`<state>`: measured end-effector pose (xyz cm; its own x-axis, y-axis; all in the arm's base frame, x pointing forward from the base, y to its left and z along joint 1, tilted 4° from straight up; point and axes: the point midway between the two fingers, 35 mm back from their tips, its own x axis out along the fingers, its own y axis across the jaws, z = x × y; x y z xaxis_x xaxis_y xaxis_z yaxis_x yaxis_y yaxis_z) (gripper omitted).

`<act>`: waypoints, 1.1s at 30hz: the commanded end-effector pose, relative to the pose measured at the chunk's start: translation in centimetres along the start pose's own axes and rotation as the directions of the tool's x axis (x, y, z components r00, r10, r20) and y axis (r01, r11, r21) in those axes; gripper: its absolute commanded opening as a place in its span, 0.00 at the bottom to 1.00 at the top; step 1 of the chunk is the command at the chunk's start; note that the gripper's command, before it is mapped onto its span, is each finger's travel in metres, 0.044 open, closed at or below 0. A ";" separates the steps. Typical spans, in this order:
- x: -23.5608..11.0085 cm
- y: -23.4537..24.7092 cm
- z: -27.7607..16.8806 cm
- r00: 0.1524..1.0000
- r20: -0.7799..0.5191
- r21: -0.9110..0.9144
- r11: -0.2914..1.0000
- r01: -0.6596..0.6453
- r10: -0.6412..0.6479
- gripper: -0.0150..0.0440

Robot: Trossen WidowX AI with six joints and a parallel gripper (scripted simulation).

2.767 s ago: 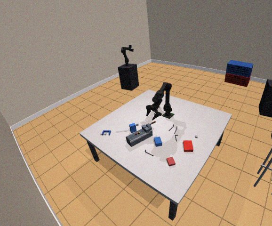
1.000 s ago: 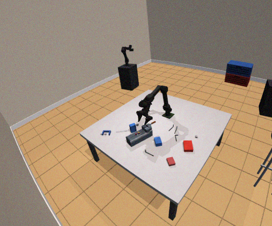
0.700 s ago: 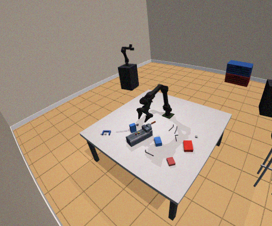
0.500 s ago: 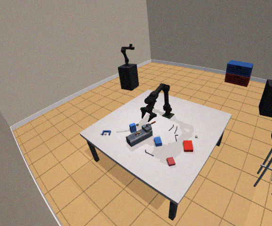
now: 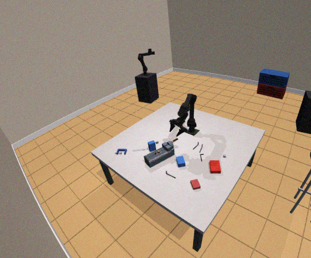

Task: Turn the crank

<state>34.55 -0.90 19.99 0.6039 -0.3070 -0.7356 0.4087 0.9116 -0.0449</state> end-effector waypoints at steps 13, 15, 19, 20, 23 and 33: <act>2.5 -0.2 -3.2 1.000 0.017 0.013 1.000 0.009 -0.009 1.00; 2.6 -0.2 -3.2 1.000 0.017 0.013 1.000 0.009 -0.009 1.00; 3.0 -0.2 -3.6 1.000 0.017 0.013 1.000 0.009 -0.009 1.00; 3.2 -0.2 -3.7 1.000 0.017 0.013 1.000 0.009 -0.009 1.00; 3.5 -0.1 -4.0 1.000 0.017 0.013 1.000 0.009 -0.009 1.00; 4.8 -0.1 -5.1 1.000 0.018 0.013 1.000 0.009 -0.009 1.00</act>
<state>34.05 -0.98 14.08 0.6250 -0.3154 -0.7141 0.4208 0.9066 -0.0322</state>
